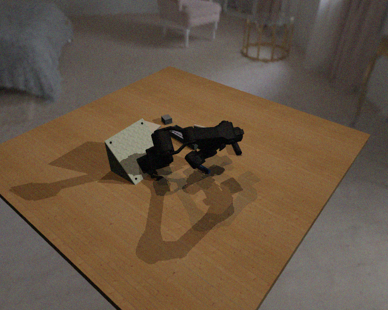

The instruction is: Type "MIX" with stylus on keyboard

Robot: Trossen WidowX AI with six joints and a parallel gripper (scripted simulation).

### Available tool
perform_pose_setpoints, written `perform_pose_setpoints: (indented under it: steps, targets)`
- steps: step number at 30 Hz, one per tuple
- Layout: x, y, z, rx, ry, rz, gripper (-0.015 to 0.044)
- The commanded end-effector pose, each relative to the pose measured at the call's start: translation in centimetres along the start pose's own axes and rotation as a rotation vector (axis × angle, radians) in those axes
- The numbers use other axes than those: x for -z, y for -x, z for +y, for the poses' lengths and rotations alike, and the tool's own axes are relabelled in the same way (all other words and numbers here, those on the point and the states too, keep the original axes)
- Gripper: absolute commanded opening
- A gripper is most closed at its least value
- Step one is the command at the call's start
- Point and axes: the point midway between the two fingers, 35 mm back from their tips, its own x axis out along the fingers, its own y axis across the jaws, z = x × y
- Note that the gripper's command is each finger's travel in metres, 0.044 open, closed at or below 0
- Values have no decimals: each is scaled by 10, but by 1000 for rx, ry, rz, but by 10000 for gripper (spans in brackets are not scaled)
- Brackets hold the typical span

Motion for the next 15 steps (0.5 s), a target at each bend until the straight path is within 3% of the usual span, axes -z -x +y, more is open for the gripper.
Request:
perform_pose_setpoints:
  steps: [1, 15]
  targets:
    - [0, -5, 1, -6, 4, -6, 150]
    - [5, -12, 1, -6, 4, -5, 150]
